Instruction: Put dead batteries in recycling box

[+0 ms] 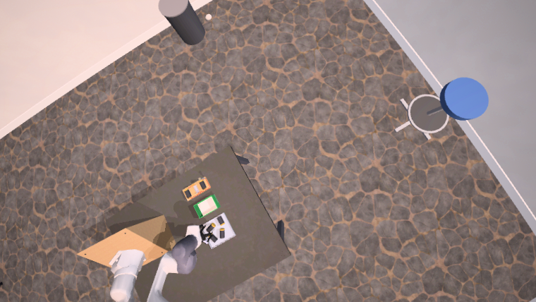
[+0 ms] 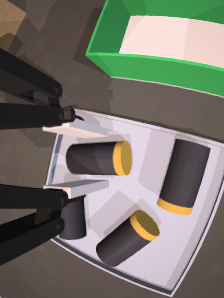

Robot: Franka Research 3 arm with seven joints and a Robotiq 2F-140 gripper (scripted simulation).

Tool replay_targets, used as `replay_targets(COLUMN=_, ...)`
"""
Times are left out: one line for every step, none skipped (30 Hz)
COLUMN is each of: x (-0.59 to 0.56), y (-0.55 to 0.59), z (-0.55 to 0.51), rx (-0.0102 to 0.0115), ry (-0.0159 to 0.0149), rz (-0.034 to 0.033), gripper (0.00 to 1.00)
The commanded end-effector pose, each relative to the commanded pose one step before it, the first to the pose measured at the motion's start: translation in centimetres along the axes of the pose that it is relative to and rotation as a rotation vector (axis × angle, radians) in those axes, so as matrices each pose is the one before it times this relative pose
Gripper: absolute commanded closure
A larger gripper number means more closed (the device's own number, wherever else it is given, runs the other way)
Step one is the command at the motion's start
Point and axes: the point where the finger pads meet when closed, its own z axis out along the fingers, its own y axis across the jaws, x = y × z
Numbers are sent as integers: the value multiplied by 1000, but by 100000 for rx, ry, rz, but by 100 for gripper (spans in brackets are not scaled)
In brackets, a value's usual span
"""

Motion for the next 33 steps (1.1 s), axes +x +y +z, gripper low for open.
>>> replay_targets(x=158, y=56, z=346, rx=76, ry=499, rz=886, gripper=71)
replay_targets(x=0, y=0, z=169, rx=0, ry=0, rz=0, gripper=71)
replay_targets(x=0, y=0, z=158, rx=0, ry=0, rz=0, gripper=71)
replay_targets(x=0, y=0, z=127, rx=0, ry=0, rz=0, gripper=71)
replay_targets(x=0, y=0, z=83, rx=0, ry=0, rz=0, gripper=71)
replay_targets(x=0, y=0, z=38, rx=0, ry=0, rz=0, gripper=71)
replay_targets(x=0, y=0, z=6, rx=0, ry=0, rz=0, gripper=71)
replay_targets(x=0, y=0, z=0, rx=0, ry=0, rz=0, gripper=71)
replay_targets(x=0, y=0, z=0, rx=0, ry=0, rz=0, gripper=71)
replay_targets(x=0, y=0, z=0, rx=0, ry=0, rz=0, gripper=71)
replay_targets(x=0, y=0, z=0, rx=0, ry=0, rz=0, gripper=71)
replay_targets(x=0, y=0, z=0, rx=0, ry=0, rz=0, gripper=71)
replay_targets(x=0, y=0, z=0, rx=0, ry=0, rz=0, gripper=71)
replay_targets(x=0, y=0, z=0, rx=0, ry=0, rz=0, gripper=84)
replay_targets(x=0, y=0, z=0, rx=0, ry=0, rz=0, gripper=84)
replay_targets(x=0, y=0, z=0, rx=0, ry=0, rz=0, gripper=84)
replay_targets(x=0, y=0, z=0, rx=0, ry=0, rz=0, gripper=84)
replay_targets(x=0, y=0, z=0, rx=0, ry=0, rz=0, gripper=84)
replay_targets(x=0, y=0, z=0, rx=0, ry=0, rz=0, gripper=84)
replay_targets(x=0, y=0, z=0, rx=0, ry=0, rz=0, gripper=84)
replay_targets(x=0, y=0, z=0, rx=0, ry=0, rz=0, gripper=84)
replay_targets(x=0, y=0, z=0, rx=0, ry=0, rz=0, gripper=84)
replay_targets(x=0, y=0, z=0, rx=0, ry=0, rz=0, gripper=84)
replay_targets(x=0, y=0, z=0, rx=0, ry=0, rz=0, gripper=84)
replay_targets(x=0, y=0, z=0, rx=0, ry=0, rz=0, gripper=84)
replay_targets(x=0, y=0, z=0, rx=0, ry=0, rz=0, gripper=84)
replay_targets(x=0, y=0, z=0, rx=0, ry=0, rz=0, gripper=84)
replay_targets(x=0, y=0, z=0, rx=0, ry=0, rz=0, gripper=84)
replay_targets(x=0, y=0, z=0, rx=0, ry=0, rz=0, gripper=84)
replay_targets(x=0, y=0, z=0, rx=0, ry=0, rz=0, gripper=84)
replay_targets(x=0, y=0, z=0, rx=0, ry=0, rz=0, gripper=84)
replay_targets(x=0, y=0, z=0, rx=0, ry=0, rz=0, gripper=84)
replay_targets(x=0, y=0, z=0, rx=0, ry=0, rz=0, gripper=84)
